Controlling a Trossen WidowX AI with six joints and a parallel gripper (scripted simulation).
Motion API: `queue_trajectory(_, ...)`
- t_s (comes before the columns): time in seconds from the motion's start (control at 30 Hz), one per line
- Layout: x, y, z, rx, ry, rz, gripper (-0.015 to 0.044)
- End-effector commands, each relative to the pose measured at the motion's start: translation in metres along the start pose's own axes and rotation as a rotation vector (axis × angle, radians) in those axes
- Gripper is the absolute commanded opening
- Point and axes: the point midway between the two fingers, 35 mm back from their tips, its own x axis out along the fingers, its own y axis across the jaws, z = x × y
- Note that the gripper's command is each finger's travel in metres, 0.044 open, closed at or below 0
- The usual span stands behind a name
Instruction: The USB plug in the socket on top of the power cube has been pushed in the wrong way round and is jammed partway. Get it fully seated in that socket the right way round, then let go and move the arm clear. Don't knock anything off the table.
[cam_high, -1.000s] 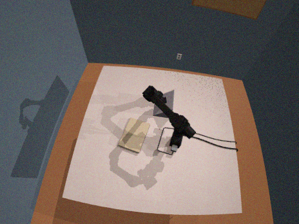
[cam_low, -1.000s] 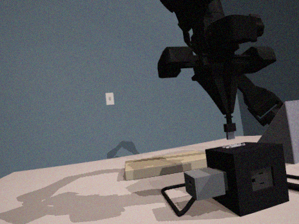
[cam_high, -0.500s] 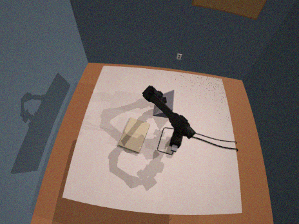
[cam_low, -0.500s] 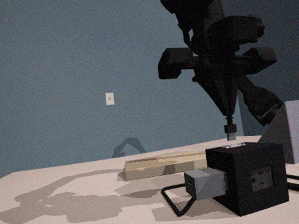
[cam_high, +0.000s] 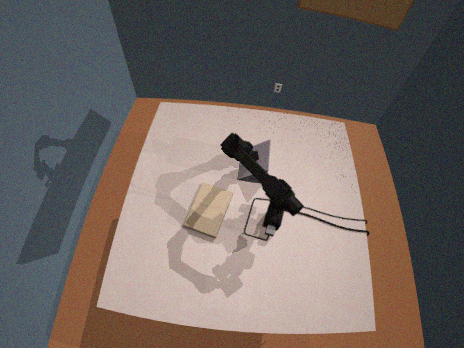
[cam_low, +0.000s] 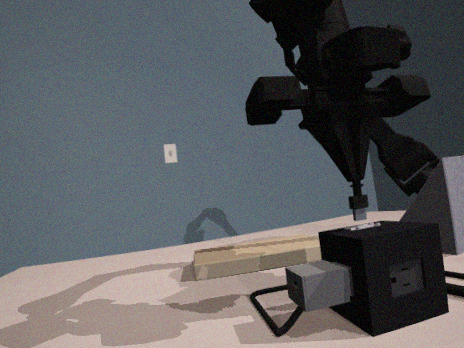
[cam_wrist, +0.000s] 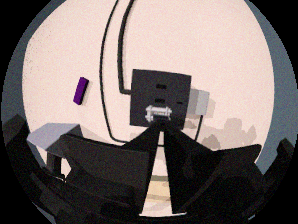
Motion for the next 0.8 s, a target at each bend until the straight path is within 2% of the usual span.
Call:
queue_trajectory(0.0,0.0014,0.0009,-0.0003,-0.004,-0.001,0.004,0.0)
queue_trajectory(0.77,0.0042,0.0009,-0.0005,-0.004,-0.001,0.004,0.0)
